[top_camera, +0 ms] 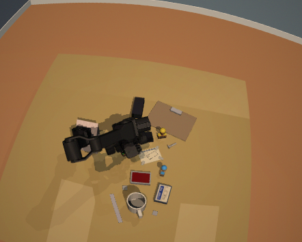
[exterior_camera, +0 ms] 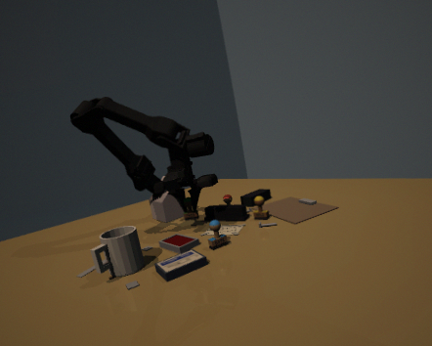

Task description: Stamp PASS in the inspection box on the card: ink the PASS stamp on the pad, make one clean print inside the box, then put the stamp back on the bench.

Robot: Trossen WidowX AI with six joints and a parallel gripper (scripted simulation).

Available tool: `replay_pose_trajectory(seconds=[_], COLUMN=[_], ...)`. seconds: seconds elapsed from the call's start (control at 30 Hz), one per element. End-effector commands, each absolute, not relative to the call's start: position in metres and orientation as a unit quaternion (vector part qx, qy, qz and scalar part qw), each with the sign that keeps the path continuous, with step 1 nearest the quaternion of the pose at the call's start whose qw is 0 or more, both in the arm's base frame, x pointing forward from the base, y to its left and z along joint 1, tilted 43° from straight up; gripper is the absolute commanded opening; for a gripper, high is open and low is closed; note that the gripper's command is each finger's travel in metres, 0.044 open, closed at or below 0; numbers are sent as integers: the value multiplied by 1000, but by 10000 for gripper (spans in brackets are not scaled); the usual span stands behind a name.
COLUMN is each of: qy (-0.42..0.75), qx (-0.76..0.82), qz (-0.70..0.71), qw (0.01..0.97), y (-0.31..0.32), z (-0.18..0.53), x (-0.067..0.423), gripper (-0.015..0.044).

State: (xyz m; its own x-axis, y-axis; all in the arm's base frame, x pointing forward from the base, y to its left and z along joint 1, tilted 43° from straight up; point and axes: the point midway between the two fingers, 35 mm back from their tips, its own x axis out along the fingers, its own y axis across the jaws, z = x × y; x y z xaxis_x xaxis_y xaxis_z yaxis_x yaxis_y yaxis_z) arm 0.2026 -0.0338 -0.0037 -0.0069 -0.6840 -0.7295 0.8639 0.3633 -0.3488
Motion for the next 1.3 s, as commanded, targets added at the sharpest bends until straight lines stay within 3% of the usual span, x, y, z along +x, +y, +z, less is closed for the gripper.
replay_pose_trajectory(seconds=[0.0,0.5,0.83,1.27], qy=[444,443,441,444], qx=[96,95,99,96], qz=[-556,-557,-557,-556], qw=[696,696,696,696], y=[-40,-52,-50,31], z=[-10,-21,-19,67], x=[200,197,199,200], gripper=[0,0,263,269])
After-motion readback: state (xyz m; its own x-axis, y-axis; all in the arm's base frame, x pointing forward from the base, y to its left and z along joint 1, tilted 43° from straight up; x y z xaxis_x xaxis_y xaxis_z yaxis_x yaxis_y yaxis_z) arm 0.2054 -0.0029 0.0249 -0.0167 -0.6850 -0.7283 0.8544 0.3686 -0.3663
